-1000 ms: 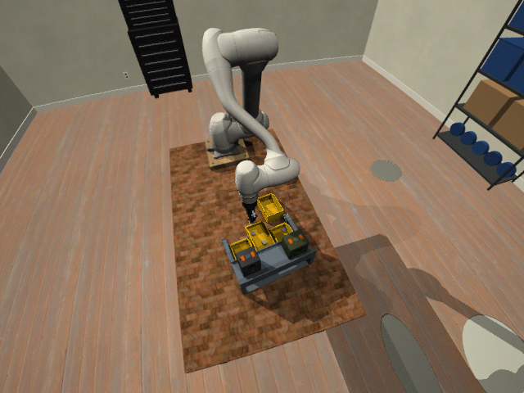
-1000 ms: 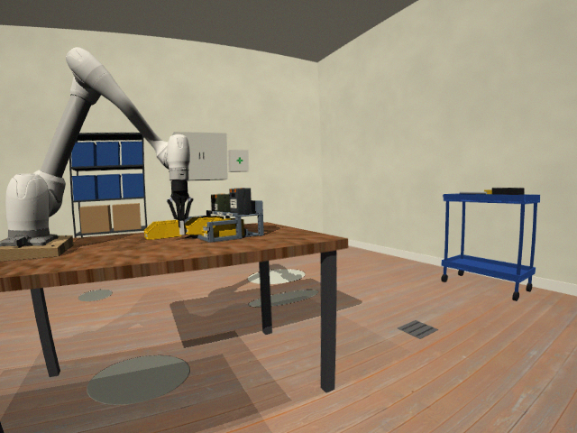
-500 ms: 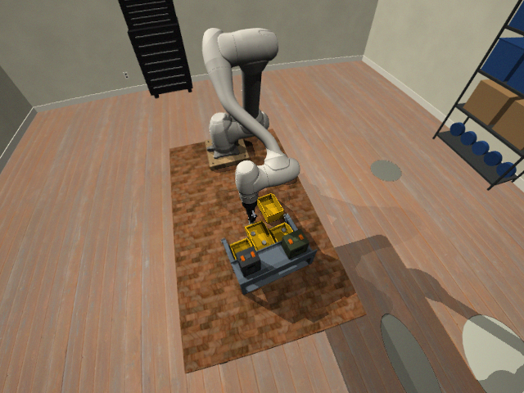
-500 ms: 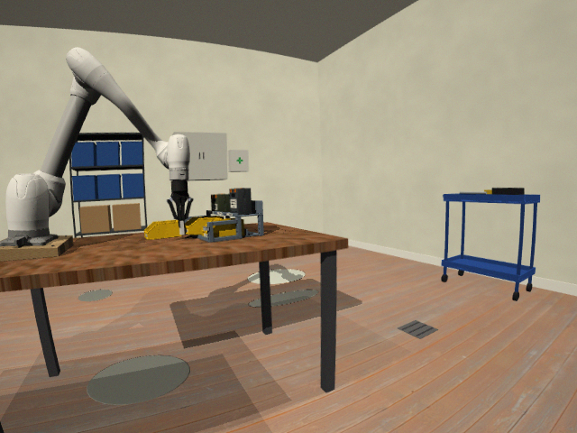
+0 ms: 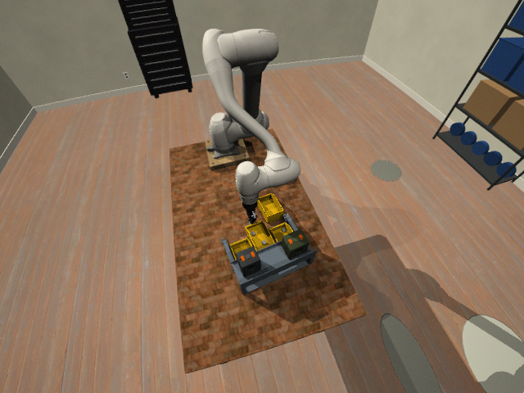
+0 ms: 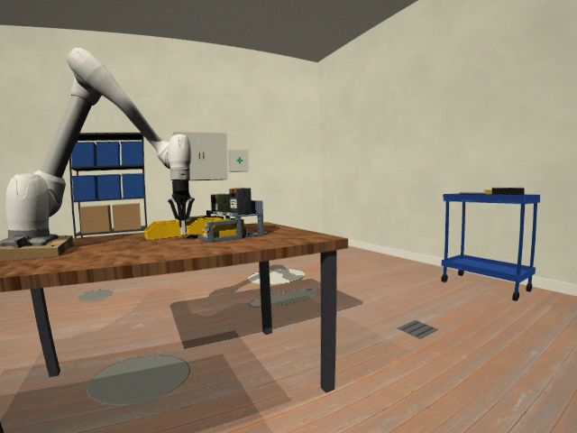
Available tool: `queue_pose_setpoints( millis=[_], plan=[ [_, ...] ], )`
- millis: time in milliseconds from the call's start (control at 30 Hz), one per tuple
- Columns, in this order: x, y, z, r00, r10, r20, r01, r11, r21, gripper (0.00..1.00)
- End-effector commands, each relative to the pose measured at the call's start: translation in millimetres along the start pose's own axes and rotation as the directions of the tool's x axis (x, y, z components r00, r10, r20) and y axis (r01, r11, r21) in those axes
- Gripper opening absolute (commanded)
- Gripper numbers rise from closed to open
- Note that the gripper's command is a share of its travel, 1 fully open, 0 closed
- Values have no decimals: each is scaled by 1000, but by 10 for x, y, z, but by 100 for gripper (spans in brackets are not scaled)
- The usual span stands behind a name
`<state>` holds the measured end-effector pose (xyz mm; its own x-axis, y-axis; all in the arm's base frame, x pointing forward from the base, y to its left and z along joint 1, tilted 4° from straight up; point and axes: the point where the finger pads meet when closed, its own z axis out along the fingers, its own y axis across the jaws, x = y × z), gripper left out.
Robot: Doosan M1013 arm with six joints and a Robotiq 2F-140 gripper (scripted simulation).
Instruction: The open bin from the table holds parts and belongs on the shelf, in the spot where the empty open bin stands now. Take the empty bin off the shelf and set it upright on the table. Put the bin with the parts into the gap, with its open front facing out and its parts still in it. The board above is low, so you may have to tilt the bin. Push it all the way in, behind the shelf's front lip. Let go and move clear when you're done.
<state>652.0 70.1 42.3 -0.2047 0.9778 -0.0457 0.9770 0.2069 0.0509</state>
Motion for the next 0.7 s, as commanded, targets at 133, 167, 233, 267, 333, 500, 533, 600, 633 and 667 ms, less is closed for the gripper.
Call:
queue_pose_setpoints(
  millis=[133, 167, 233, 267, 333, 500, 533, 600, 633, 667],
  plan=[
    [3, 97, -17, 1000, -2, 2, 2, 1000, 0, 10],
    [3, 108, -18, 1000, -2, 2, 2, 1000, 0, 10],
    [4, 133, -19, 1000, -2, 2, 2, 1000, 0, 10],
    [4, 146, -19, 1000, -2, 2, 2, 1000, 0, 10],
    [4, 173, -20, 1000, -2, 2, 2, 1000, 0, 10],
    [4, 216, -22, 1000, -2, 2, 2, 1000, 0, 10],
    [4, 231, -23, 1000, -2, 2, 2, 1000, 0, 10],
    [4, 262, -24, 1000, -2, 2, 2, 1000, 0, 10],
    [4, 277, -25, 1000, -2, 2, 2, 1000, 0, 10],
    [4, 292, -25, 1000, -2, 2, 2, 1000, 0, 10]
  ],
)
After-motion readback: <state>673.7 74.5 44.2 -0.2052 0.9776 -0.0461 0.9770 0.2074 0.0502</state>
